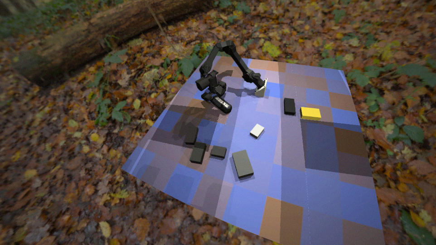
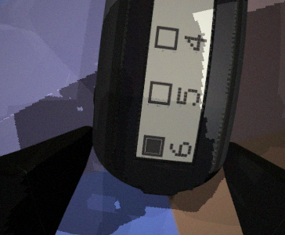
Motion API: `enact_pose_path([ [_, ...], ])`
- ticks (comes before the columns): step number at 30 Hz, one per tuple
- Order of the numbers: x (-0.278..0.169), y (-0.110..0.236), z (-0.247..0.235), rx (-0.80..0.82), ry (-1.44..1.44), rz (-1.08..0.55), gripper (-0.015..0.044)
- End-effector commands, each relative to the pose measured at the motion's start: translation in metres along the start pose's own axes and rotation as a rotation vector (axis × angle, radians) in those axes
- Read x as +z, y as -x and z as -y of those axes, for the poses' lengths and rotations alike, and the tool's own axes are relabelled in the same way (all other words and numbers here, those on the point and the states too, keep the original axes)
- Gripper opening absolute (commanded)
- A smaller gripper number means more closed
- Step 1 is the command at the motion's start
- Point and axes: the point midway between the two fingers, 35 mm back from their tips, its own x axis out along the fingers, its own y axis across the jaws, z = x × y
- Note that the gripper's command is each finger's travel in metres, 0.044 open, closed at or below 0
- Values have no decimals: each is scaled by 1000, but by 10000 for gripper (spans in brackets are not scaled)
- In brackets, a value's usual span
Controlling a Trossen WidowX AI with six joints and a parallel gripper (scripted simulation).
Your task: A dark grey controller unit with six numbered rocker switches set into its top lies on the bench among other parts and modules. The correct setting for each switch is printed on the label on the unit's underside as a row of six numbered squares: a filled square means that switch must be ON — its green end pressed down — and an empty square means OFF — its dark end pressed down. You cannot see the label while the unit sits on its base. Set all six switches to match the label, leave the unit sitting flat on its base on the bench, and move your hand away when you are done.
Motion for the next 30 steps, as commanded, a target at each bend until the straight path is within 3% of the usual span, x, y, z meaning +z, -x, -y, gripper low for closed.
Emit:
enact_pose_path([
  [1, 3, 5, 1, -3, -2, 7, 336],
  [30, 16, 24, 1, -2, -2, 9, 336],
])
